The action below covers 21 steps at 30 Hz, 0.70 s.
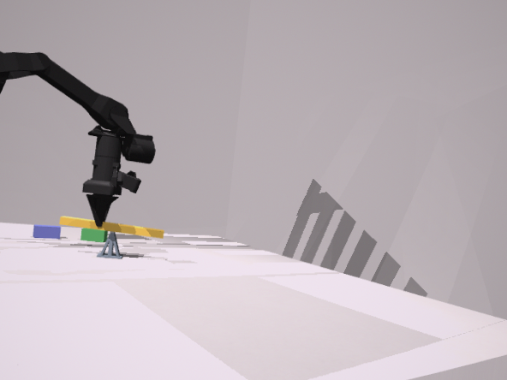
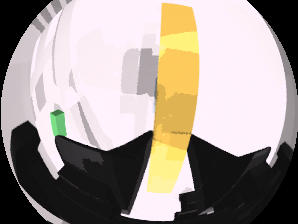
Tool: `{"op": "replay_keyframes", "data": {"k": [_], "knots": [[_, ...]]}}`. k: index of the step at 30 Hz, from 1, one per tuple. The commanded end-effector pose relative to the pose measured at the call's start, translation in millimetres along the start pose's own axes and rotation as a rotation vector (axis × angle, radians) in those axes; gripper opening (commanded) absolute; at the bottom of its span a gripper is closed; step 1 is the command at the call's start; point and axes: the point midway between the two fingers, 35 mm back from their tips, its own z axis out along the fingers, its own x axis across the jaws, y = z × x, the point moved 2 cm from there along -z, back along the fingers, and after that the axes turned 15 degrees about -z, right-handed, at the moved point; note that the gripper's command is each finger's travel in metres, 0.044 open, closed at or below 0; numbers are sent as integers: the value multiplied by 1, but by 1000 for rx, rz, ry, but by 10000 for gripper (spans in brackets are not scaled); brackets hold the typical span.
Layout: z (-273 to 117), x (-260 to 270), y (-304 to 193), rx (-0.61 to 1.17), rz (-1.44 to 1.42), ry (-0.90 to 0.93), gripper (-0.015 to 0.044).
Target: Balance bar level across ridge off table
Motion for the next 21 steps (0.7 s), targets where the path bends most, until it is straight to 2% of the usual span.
{"op": "replay_keyframes", "data": {"k": [1, 21], "knots": [[1, 0, 0, 1, 5, 2, 0], [3, 0, 0, 1, 5, 2, 0]]}}
